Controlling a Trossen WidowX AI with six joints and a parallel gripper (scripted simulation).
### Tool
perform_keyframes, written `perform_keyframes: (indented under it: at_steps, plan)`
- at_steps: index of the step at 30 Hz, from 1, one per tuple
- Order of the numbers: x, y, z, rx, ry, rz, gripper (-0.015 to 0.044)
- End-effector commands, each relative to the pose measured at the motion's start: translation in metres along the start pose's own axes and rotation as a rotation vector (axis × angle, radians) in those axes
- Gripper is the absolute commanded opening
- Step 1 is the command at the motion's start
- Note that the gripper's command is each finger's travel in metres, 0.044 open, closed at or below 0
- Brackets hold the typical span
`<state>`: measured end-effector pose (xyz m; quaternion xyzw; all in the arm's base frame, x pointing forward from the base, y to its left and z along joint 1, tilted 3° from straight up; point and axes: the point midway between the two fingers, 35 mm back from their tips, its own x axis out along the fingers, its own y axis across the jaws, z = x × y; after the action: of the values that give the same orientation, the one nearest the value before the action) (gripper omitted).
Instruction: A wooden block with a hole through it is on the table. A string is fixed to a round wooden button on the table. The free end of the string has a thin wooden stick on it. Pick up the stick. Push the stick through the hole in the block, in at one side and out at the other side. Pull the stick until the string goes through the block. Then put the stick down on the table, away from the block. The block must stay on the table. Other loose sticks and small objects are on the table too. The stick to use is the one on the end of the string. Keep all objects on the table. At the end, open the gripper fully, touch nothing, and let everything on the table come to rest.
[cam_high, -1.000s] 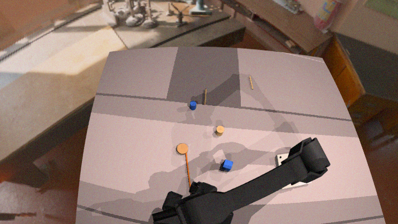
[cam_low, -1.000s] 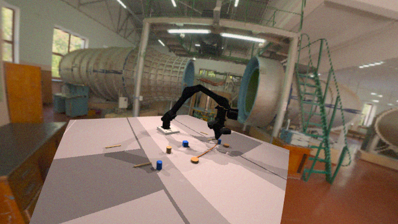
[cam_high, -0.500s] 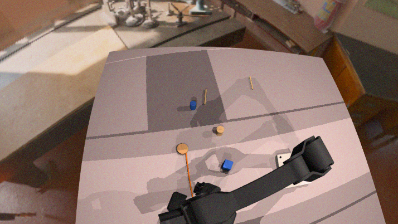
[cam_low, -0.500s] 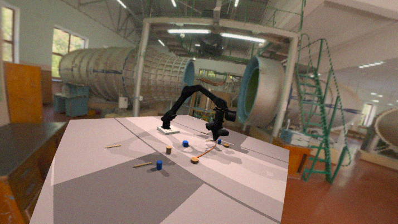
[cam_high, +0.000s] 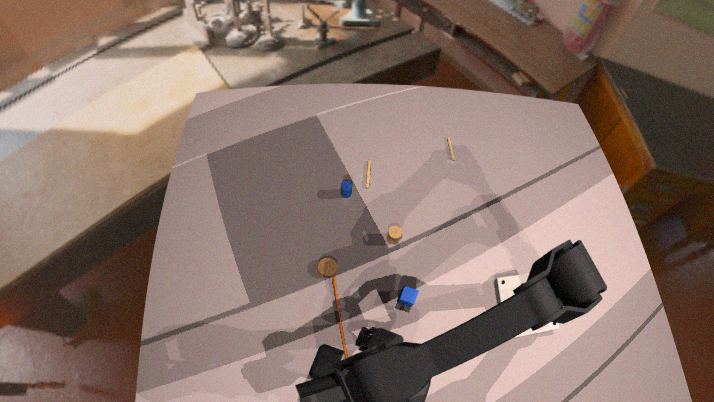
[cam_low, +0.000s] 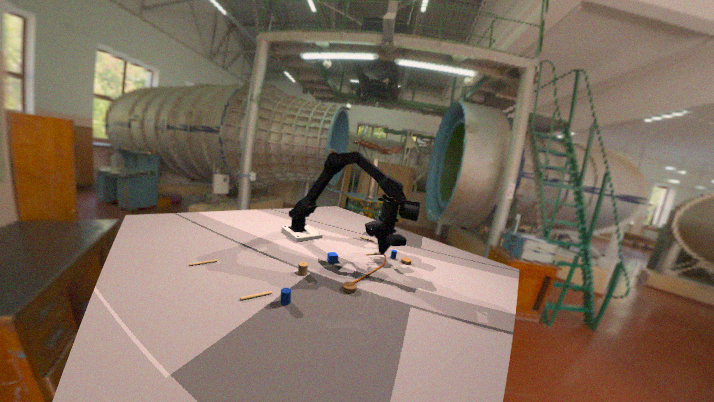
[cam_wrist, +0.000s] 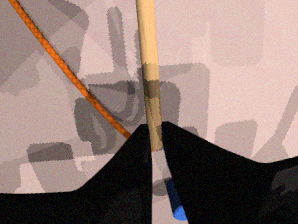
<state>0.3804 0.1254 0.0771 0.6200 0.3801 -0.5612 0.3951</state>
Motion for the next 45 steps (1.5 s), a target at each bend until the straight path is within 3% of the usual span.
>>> perform_keyframes:
  at_steps: [1, 45]
  plan:
    - [0.001, -0.003, 0.002, 0.005, -0.001, 0.007, 0.0]
    - [0.018, -0.017, 0.04, 0.005, -0.006, 0.006, 0.0]
